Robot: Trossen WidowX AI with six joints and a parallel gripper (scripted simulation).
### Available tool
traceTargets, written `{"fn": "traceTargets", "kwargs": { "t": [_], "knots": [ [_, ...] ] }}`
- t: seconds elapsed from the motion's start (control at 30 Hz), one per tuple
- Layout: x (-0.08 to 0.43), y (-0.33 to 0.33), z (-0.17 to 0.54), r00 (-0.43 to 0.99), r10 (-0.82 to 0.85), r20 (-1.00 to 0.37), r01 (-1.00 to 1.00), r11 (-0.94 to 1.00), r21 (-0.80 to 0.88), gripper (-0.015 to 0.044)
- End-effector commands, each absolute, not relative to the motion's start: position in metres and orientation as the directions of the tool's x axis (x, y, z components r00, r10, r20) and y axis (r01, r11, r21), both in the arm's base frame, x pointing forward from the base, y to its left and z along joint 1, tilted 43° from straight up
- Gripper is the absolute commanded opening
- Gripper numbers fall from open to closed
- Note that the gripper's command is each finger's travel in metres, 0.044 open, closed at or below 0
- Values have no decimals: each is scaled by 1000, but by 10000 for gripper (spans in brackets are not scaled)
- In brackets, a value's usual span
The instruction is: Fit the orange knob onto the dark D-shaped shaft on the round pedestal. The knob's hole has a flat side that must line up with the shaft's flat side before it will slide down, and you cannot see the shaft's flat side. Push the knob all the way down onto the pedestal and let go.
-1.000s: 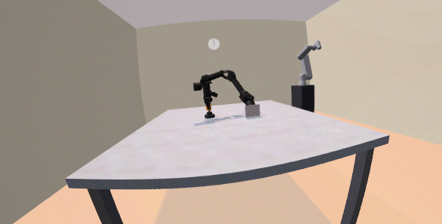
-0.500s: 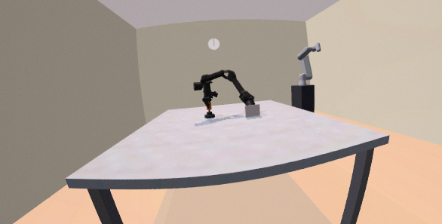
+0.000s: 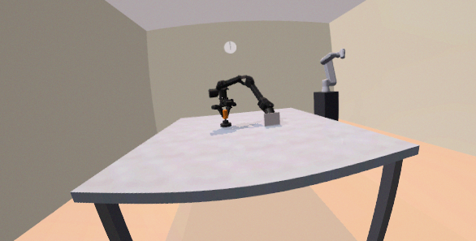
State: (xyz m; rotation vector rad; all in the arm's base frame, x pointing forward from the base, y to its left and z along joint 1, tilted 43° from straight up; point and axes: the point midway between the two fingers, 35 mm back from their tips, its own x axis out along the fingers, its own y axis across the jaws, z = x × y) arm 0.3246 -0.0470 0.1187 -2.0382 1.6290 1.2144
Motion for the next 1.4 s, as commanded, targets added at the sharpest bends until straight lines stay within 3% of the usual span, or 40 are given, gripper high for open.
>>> {"fn": "traceTargets", "kwargs": {
  "t": [0.0,0.33,0.67,1.03,1.37],
  "knots": [
    [326,-46,120,28,-678,-734,-988,-129,82,0],
    [328,-45,123,28,-678,-734,-873,341,-348,0],
    [327,-45,124,28,-678,-734,-381,672,-635,0],
    [324,-44,120,28,-678,-734,340,697,-631,0],
    [323,-40,117,28,-678,-734,394,683,-615,0]
  ]
}}
